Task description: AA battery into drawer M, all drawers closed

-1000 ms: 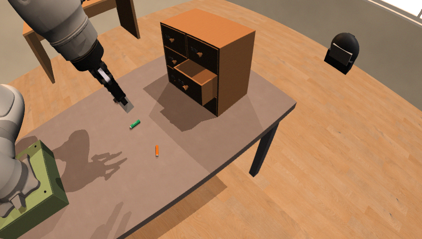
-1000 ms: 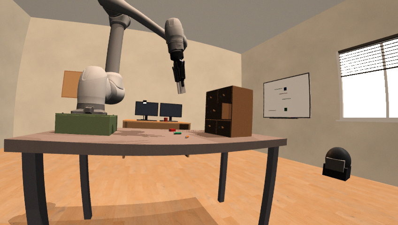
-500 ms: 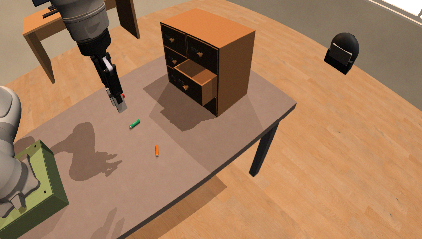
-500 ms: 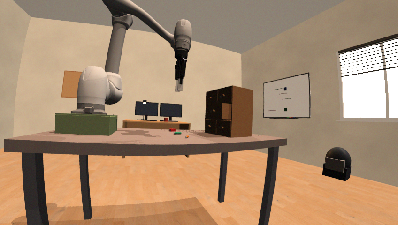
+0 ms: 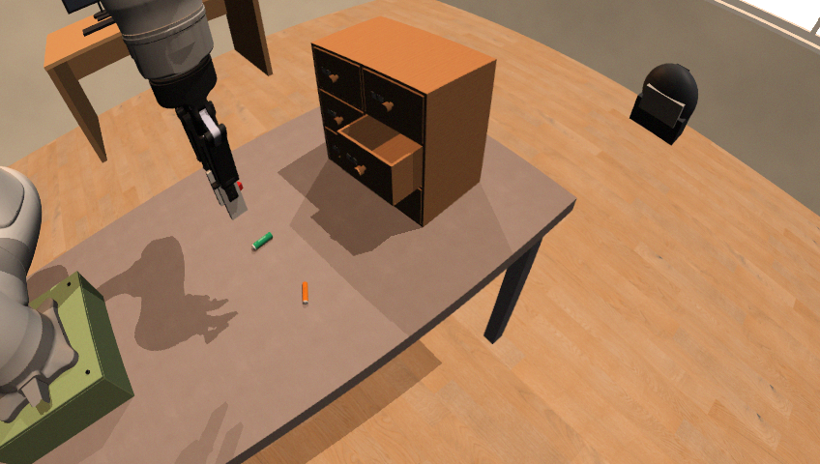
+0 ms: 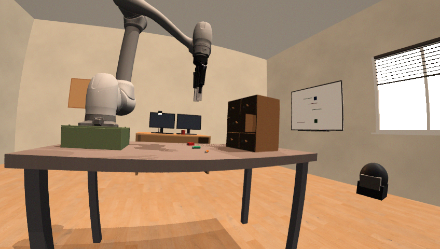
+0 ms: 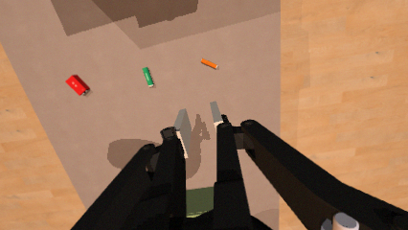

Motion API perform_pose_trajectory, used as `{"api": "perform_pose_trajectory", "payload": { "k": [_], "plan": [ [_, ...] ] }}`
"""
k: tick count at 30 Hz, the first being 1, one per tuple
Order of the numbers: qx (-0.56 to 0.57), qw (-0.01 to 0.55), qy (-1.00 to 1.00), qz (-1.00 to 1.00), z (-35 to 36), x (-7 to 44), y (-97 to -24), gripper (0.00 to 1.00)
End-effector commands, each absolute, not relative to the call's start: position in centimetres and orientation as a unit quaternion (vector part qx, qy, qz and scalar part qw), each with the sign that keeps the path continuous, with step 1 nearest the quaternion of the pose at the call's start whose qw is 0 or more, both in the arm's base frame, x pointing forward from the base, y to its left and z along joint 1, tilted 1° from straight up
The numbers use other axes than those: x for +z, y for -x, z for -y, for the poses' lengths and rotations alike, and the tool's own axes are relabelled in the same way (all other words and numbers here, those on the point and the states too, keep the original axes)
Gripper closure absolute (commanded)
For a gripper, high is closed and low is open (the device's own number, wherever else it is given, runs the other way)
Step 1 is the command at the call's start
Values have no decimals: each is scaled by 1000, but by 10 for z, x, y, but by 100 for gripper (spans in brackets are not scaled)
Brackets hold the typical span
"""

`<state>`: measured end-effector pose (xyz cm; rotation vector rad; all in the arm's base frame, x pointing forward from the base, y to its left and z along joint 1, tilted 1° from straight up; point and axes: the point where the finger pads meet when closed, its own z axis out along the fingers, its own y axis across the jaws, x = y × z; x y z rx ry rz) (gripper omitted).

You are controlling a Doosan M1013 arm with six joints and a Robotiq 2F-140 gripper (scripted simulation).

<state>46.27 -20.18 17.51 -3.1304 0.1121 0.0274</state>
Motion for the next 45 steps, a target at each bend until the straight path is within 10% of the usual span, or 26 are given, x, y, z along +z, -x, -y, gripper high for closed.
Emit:
{"api": "perform_pose_trajectory", "payload": {
  "k": [1, 24, 45],
  "plan": [
    [9, 4, 1000, -17, 200, 174, -466, 80],
    [9, 3, 857, 516, 149, 92, -502, 80],
    [19, -2, 316, 949, 82, 3, -521, 80]
  ]
}}
